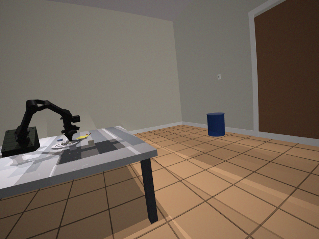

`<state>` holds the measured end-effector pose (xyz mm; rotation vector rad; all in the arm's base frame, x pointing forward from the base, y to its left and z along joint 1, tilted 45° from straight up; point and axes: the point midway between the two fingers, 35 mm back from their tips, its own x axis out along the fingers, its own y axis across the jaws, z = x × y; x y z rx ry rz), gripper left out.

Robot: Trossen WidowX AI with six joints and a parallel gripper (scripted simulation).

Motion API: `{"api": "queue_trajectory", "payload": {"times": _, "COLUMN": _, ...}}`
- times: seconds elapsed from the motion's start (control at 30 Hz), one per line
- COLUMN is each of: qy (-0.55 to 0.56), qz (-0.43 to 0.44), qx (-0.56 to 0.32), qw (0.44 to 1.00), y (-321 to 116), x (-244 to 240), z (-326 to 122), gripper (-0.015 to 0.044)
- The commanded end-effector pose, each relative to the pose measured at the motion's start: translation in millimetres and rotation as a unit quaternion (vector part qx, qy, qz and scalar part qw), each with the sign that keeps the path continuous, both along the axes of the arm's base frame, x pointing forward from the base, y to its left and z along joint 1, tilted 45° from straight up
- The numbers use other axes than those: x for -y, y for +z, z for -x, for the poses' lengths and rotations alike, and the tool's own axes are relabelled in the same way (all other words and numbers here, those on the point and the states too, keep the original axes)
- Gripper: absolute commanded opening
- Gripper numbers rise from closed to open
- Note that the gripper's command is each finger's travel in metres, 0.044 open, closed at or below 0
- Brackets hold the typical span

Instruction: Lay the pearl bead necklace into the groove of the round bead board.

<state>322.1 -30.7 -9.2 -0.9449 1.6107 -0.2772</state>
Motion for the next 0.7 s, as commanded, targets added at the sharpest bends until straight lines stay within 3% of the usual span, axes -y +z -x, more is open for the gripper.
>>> {"api": "queue_trajectory", "payload": {"times": 0.0, "qy": 0.000, "qz": 0.000, "qx": 0.000, "qw": 1.000, "y": 0.6, "x": -0.4, "z": -0.1, "gripper": 0.0000}}
{"api": "queue_trajectory", "payload": {"times": 0.67, "qy": 0.003, "qz": 0.003, "qx": -0.004, "qw": 1.000, "y": 9.7, "x": -11.1, "z": 1.0, "gripper": 0.0000}}
